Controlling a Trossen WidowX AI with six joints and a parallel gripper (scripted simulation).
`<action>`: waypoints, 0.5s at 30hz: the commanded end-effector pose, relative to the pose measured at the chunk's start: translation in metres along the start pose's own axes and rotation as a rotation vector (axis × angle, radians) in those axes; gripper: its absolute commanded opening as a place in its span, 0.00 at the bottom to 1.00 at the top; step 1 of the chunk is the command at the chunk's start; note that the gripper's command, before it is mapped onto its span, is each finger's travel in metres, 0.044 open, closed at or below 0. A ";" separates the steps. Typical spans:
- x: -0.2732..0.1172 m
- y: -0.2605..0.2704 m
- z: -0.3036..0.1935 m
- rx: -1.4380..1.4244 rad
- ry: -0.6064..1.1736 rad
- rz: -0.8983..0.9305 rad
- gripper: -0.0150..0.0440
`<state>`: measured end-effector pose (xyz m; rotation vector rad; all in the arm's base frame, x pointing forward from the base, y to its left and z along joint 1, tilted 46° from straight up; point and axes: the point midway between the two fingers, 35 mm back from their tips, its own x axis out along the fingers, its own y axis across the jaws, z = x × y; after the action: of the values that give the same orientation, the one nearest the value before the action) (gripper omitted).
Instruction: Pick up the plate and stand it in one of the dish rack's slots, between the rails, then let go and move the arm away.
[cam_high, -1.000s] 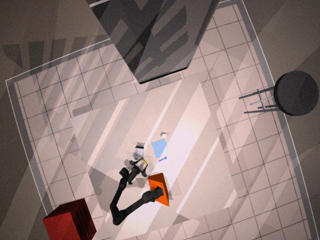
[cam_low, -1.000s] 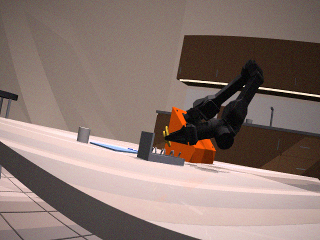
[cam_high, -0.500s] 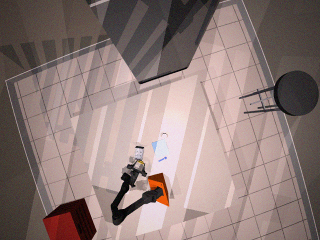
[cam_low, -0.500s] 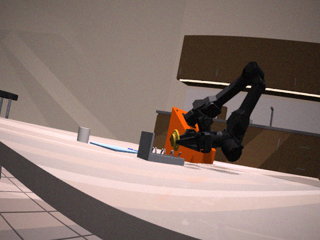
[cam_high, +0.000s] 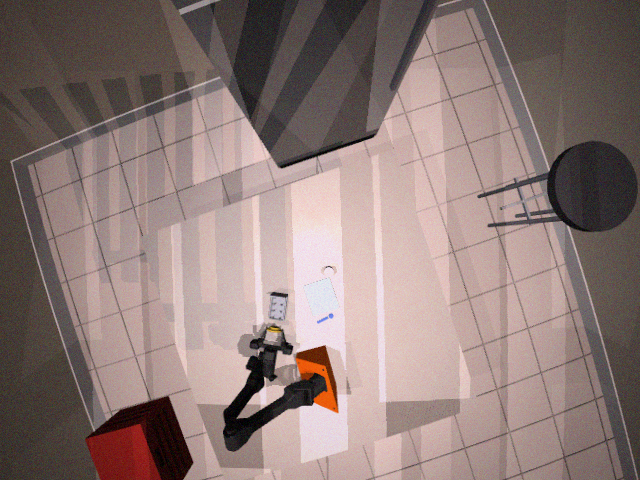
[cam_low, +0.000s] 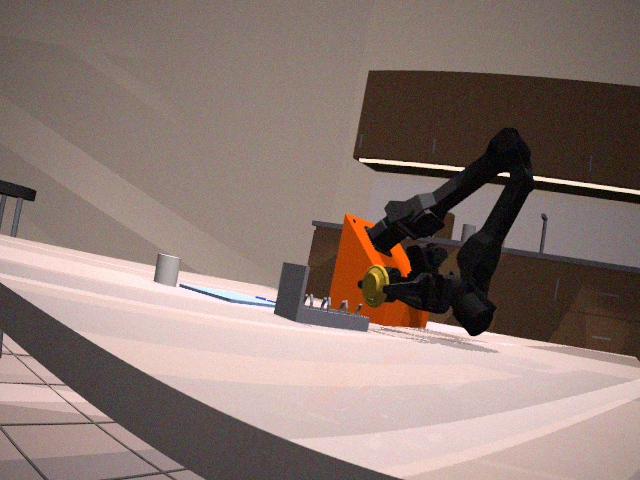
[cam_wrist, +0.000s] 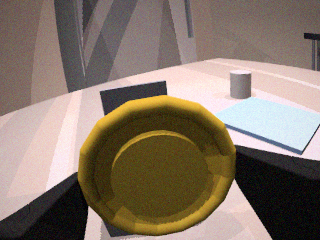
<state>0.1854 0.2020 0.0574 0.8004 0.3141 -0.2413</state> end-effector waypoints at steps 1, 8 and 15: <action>-0.002 0.000 0.001 0.005 -0.014 0.018 0.25; 0.002 0.000 0.001 0.004 -0.012 0.016 0.25; 0.014 0.001 0.003 0.000 -0.008 0.012 0.25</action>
<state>0.1957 0.2013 0.0564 0.8074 0.2985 -0.2319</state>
